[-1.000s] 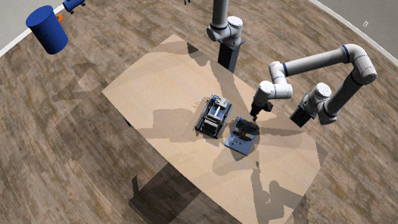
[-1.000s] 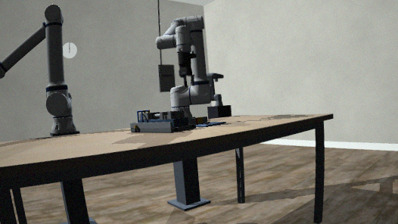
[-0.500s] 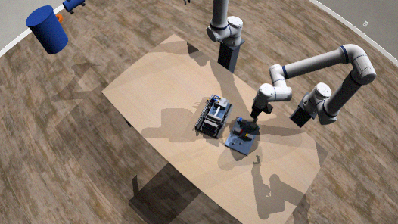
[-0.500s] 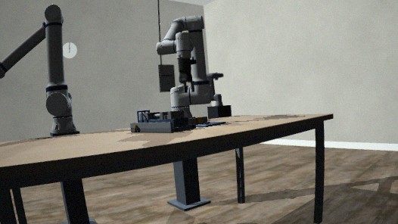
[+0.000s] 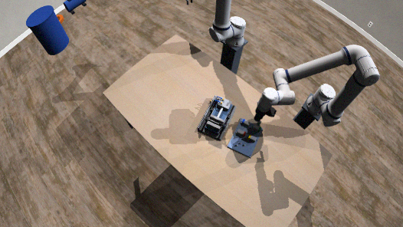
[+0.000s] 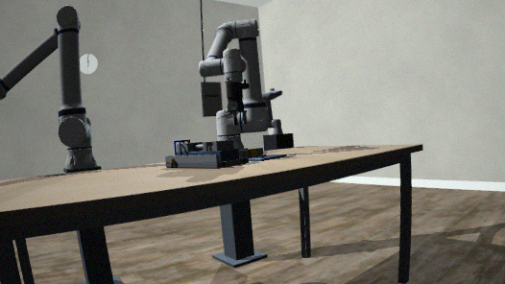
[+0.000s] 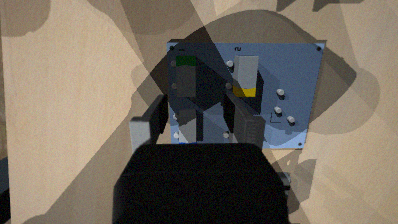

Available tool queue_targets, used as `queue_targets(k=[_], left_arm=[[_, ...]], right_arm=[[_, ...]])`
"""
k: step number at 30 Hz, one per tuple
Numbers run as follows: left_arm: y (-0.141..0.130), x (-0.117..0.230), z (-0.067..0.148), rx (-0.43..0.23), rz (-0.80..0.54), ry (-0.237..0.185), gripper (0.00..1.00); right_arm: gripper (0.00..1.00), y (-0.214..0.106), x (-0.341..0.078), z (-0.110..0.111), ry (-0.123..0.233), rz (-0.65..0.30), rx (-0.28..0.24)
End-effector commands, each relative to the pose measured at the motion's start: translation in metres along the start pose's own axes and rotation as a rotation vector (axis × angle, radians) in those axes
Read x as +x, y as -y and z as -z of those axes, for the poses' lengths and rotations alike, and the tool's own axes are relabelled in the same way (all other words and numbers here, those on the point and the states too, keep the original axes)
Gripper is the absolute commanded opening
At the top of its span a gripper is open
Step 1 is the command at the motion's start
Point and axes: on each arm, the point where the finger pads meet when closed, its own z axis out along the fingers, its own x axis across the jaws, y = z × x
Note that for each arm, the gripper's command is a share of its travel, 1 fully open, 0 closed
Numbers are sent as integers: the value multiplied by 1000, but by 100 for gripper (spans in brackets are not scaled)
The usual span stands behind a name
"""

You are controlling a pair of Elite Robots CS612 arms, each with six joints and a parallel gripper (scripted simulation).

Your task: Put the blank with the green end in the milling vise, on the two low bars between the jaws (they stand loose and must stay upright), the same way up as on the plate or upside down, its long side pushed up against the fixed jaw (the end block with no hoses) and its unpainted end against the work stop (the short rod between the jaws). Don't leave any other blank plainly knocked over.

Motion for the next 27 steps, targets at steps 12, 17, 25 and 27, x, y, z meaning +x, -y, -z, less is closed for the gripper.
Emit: queue_targets(k=[12,17,25,27], left_arm=[[7,-9,-31,-2,0,-1,100],[8,-10,-36,-2,0,-1,100],[10,-12,-42,-2,0,-1,100],[10,-12,-42,-2,0,-1,100]], right_arm=[[100,-1,0,1,0,0,-2],[100,-1,0,1,0,0,-2],[100,-1,0,1,0,0,-2],[100,-1,0,1,0,0,-2]])
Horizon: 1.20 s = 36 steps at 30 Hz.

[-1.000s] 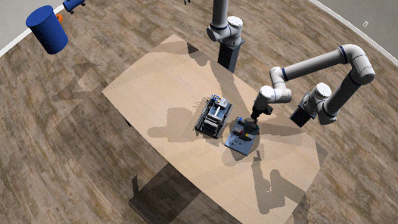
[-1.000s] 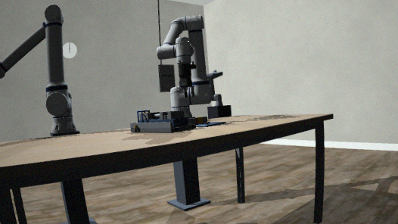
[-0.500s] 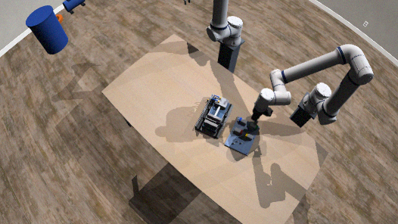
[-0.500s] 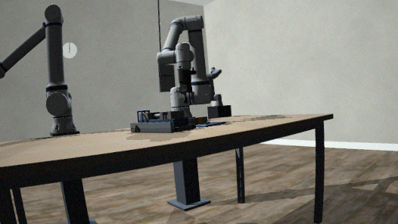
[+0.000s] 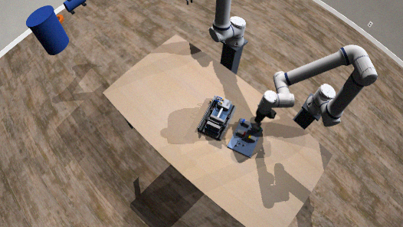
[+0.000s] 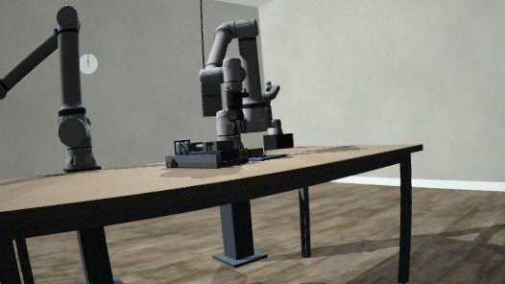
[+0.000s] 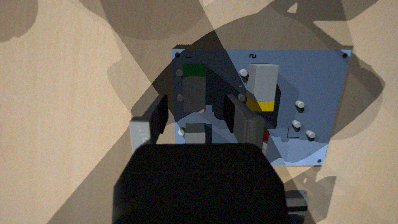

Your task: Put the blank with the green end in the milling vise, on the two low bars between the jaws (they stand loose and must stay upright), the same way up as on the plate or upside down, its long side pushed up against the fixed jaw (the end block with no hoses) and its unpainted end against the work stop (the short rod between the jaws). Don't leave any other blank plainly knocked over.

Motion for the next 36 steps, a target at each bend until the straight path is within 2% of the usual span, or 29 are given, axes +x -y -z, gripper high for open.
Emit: queue_targets(k=[1,16,36], left_arm=[[0,0,0,-2,0,-1,100],[0,0,-1,-1,0,-1,100],[0,0,-36,-1,0,-1,100]], right_arm=[[100,-1,0,1,0,0,-2],[100,-1,0,1,0,0,-2],[100,-1,0,1,0,0,-2]])
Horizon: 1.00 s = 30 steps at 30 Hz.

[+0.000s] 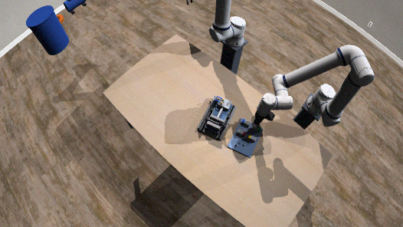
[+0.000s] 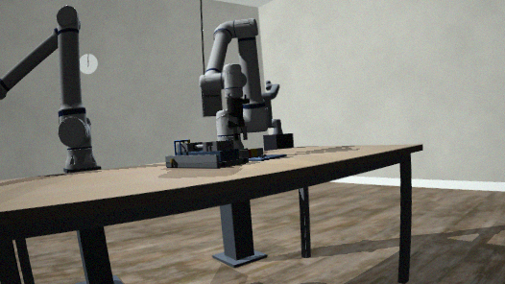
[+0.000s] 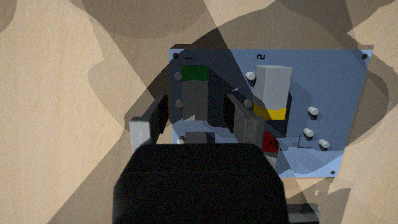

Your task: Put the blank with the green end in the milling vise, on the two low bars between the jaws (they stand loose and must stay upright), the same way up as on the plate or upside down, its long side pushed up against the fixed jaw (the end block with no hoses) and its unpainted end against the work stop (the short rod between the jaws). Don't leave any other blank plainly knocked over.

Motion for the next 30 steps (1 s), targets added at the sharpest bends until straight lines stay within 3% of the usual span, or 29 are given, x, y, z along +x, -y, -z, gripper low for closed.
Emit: queue_targets(k=[1,12,30], left_arm=[[-1,0,-6,-1,0,-1,100],[-1,0,-25,-1,0,-1,100],[-1,0,-39,-1,0,-1,100]], right_arm=[[100,-1,0,1,0,0,-2],[100,-1,0,1,0,0,-2],[100,-1,0,1,0,0,-2]])
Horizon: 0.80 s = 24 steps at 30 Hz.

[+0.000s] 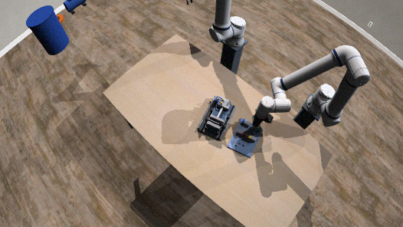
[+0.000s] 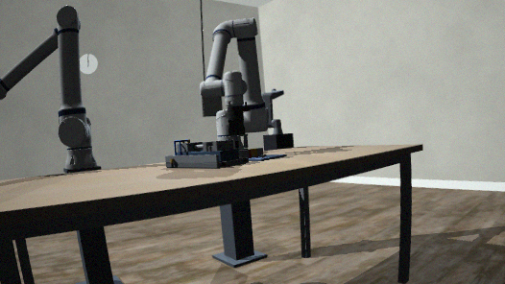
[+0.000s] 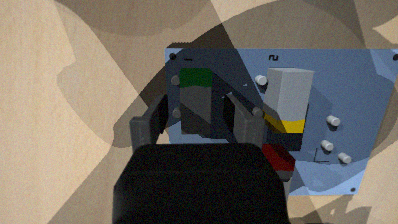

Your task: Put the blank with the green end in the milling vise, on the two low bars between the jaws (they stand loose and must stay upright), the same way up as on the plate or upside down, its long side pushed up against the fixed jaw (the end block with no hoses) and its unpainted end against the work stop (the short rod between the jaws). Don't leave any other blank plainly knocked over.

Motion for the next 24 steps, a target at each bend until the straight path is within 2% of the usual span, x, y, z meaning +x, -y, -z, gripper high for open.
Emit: queue_targets(k=[1,24], left_arm=[[-1,0,-2,-1,0,-1,100],[-1,0,-8,-1,0,-1,100]], right_arm=[[100,-1,0,1,0,0,-2],[100,-1,0,1,0,0,-2]])
